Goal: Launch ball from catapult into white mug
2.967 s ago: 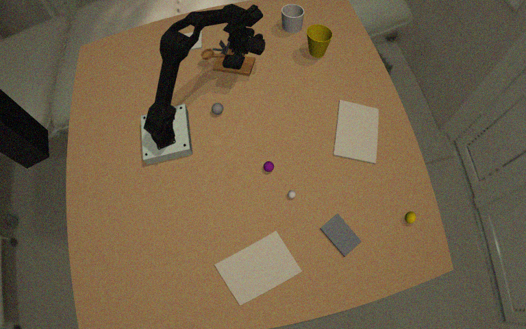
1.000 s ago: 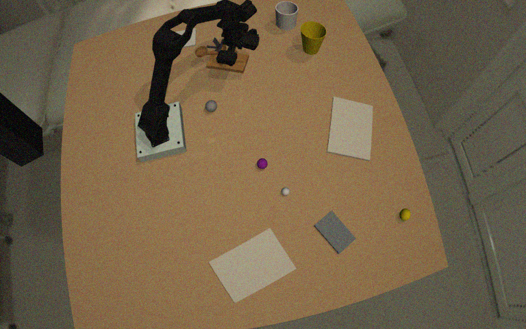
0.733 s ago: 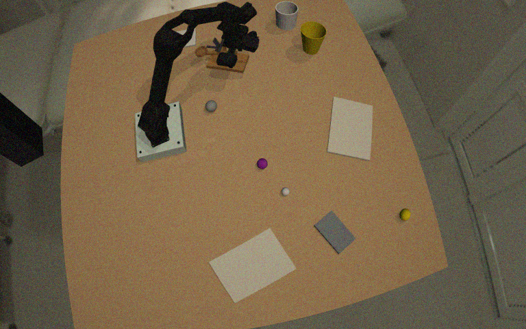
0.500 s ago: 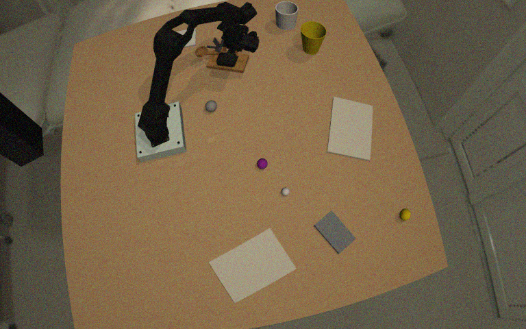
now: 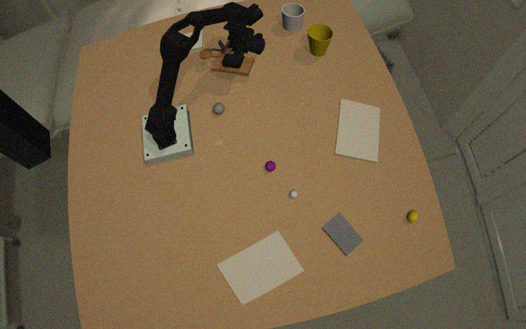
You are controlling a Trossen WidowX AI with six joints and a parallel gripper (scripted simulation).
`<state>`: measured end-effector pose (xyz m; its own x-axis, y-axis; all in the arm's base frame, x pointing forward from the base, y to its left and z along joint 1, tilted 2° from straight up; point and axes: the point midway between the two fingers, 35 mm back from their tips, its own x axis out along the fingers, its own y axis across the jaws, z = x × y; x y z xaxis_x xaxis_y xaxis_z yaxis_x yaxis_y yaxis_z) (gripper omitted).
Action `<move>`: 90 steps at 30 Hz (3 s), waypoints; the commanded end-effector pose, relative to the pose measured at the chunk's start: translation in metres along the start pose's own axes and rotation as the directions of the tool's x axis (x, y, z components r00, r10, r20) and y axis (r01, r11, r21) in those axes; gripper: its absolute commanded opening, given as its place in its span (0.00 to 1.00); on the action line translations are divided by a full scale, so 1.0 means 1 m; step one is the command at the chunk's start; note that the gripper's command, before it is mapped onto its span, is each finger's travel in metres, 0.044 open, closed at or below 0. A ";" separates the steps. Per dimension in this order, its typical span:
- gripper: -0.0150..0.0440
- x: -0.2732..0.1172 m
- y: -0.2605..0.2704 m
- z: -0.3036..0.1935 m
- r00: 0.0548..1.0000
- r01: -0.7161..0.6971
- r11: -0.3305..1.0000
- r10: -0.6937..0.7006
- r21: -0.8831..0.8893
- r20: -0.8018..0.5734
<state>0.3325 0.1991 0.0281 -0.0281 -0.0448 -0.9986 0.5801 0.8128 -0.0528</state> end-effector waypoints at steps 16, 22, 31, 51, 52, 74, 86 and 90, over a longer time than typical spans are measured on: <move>0.25 -0.038 0.006 0.002 0.999 -0.035 0.936 0.044 -0.350 0.018; 0.25 -0.038 0.009 0.002 0.999 -0.028 0.844 0.044 -0.535 0.017; 0.25 -0.038 0.018 -0.001 0.999 -0.016 0.641 0.044 -0.767 0.016; 0.25 -0.023 0.031 -0.010 0.999 -0.011 0.515 0.045 -0.857 0.015; 0.25 -0.021 0.032 -0.010 0.999 -0.011 0.515 0.045 -0.857 0.015; 0.25 0.008 0.032 -0.010 0.999 -0.007 0.518 0.039 -0.855 0.015; 0.65 0.008 0.032 -0.010 0.999 -0.007 0.518 0.039 -0.855 0.015; 0.83 0.008 0.032 -0.010 0.999 -0.007 0.518 0.039 -0.855 0.015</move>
<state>0.3423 0.2305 0.0180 0.0054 -0.0227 -0.9997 -0.3968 0.9176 -0.0230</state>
